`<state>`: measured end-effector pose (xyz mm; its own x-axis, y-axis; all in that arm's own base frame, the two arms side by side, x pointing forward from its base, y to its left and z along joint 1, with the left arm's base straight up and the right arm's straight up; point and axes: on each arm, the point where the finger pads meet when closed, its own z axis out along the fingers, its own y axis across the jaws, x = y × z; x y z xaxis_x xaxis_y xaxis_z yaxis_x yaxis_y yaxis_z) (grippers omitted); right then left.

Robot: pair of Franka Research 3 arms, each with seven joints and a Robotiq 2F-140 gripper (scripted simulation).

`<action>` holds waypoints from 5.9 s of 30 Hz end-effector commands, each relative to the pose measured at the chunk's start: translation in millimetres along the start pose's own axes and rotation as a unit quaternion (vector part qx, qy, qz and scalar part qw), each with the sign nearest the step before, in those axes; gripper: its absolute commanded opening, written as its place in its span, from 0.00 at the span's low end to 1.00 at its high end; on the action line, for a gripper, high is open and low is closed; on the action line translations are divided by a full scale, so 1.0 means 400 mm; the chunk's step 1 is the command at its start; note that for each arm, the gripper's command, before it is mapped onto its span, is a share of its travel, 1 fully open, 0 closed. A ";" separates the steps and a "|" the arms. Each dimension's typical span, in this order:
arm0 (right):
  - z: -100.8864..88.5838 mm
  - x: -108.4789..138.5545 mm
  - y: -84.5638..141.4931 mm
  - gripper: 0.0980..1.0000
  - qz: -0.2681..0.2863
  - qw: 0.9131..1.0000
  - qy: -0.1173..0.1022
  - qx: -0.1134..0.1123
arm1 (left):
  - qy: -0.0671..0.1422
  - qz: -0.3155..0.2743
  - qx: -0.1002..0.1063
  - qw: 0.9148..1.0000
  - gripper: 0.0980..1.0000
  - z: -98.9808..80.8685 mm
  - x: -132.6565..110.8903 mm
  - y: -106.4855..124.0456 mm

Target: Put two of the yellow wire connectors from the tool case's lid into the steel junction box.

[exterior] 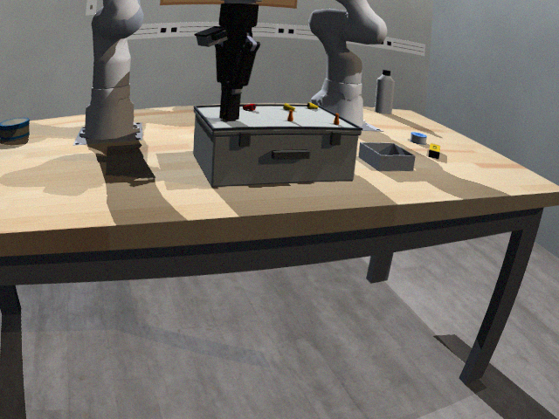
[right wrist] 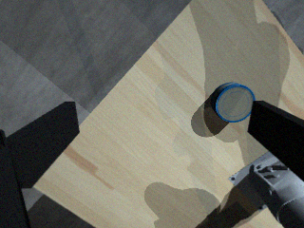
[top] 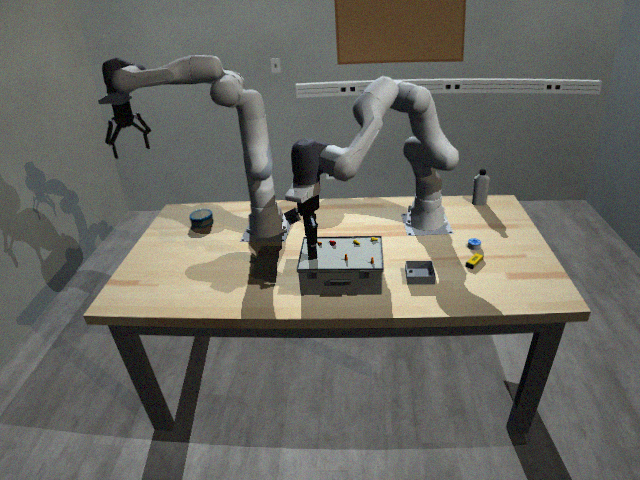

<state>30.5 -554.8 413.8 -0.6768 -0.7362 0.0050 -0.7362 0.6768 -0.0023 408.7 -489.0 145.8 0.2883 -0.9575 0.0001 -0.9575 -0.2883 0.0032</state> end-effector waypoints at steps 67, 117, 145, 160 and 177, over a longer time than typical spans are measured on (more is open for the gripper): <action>0.000 0.000 0.000 1.00 0.000 1.000 0.000 0.000 | 0.000 -0.003 0.002 1.000 0.06 -0.174 -0.124 -0.037; 0.000 0.000 0.000 1.00 0.000 1.000 0.000 0.000 | 0.000 -0.003 0.002 1.000 0.06 -0.175 -0.923 -0.258; 0.000 0.000 0.000 1.00 0.000 1.000 0.000 0.000 | 0.000 -0.003 0.002 1.000 0.06 -0.103 -0.944 -0.264; 0.000 0.000 0.000 1.00 0.000 1.000 0.000 0.000 | 0.000 -0.003 0.002 1.000 0.06 0.153 -0.944 -0.265; 0.000 0.000 0.000 1.00 0.000 1.000 0.000 0.000 | 0.000 -0.003 0.002 1.000 0.17 0.179 -0.944 -0.265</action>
<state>30.5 -554.8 413.8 -0.6768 -0.7362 0.0050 -0.7362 0.6768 -0.0023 398.8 -96.3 74.1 0.3018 -0.9533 -0.0056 -0.9534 -0.3018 0.0039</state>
